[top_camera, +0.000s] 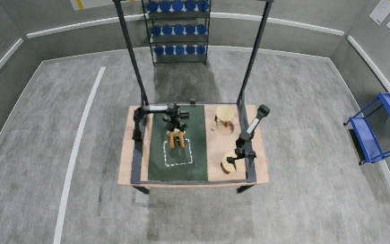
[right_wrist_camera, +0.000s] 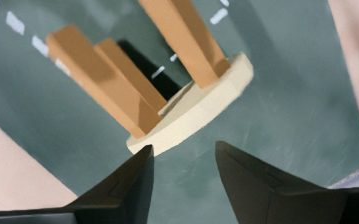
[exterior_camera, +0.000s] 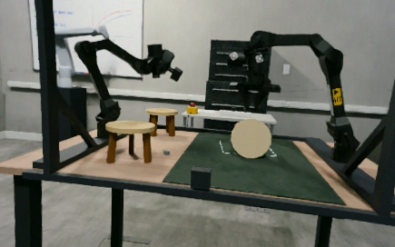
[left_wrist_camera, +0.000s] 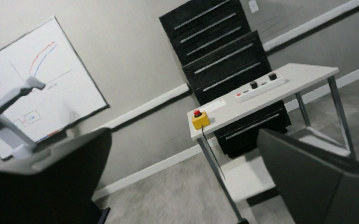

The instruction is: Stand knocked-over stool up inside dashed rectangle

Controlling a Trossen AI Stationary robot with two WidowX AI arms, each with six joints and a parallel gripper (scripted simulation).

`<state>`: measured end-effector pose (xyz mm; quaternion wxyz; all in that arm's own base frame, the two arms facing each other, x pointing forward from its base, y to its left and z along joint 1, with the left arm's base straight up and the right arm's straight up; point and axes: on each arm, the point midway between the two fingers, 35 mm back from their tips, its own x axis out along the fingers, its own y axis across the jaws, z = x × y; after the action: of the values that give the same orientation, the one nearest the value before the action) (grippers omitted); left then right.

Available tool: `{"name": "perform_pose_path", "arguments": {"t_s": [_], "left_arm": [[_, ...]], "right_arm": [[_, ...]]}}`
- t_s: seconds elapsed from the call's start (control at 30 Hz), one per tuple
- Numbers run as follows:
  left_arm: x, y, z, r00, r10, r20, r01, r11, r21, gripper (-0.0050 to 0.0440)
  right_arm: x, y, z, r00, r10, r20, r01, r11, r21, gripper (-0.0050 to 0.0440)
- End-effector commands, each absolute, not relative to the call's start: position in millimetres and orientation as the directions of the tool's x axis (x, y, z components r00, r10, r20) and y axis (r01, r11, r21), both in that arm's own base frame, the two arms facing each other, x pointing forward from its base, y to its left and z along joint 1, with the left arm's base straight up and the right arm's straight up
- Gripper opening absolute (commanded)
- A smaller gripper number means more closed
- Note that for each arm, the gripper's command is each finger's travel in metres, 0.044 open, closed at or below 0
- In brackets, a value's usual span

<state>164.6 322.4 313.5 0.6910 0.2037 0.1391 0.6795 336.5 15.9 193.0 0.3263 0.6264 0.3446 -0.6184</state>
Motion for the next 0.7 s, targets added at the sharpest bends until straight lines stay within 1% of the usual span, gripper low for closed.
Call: {"name": "perform_pose_path", "arguments": {"t_s": [0.0,0.13,0.2,0.23,0.37,0.67], "left_arm": [[163.6,320.3,326.3,0.041,0.993,0.113,-0.896,-0.013,0.444,0.04],[163.6,320.3,326.3,0.041,0.993,0.113,-0.896,-0.013,0.444,0.04],[163.6,320.3,326.3,0.041,0.993,0.113,-0.896,-0.013,0.444,0.04],[163.6,320.3,326.3,0.041,0.993,0.113,-0.896,-0.013,0.444,0.04],[163.6,320.3,326.3,0.041,0.993,0.113,-0.896,-0.013,0.444,0.04],[163.6,320.3,326.3,0.041,0.993,0.113,-0.896,-0.013,0.444,0.04]], "right_arm": [[331.6,16.5,206.1,0.044,0.011,-0.999,0.643,-0.766,0.02,0.017],[330.3,17.6,206.5,0.044,0.008,-0.999,0.45,-0.893,0.013,0.017],[330.3,17.6,206.5,0.044,0.008,-0.999,0.45,-0.893,0.013,0.017],[330.1,17.8,206.6,0.044,0.003,-0.999,0.323,-0.946,0.011,0.017],[329.3,18.3,206.8,0.043,-0.008,-0.999,0.121,-0.993,0.013,0.017],[329.0,18.7,207.0,0.043,-0.008,-0.999,0.086,-0.996,0.011,0.017]]}}
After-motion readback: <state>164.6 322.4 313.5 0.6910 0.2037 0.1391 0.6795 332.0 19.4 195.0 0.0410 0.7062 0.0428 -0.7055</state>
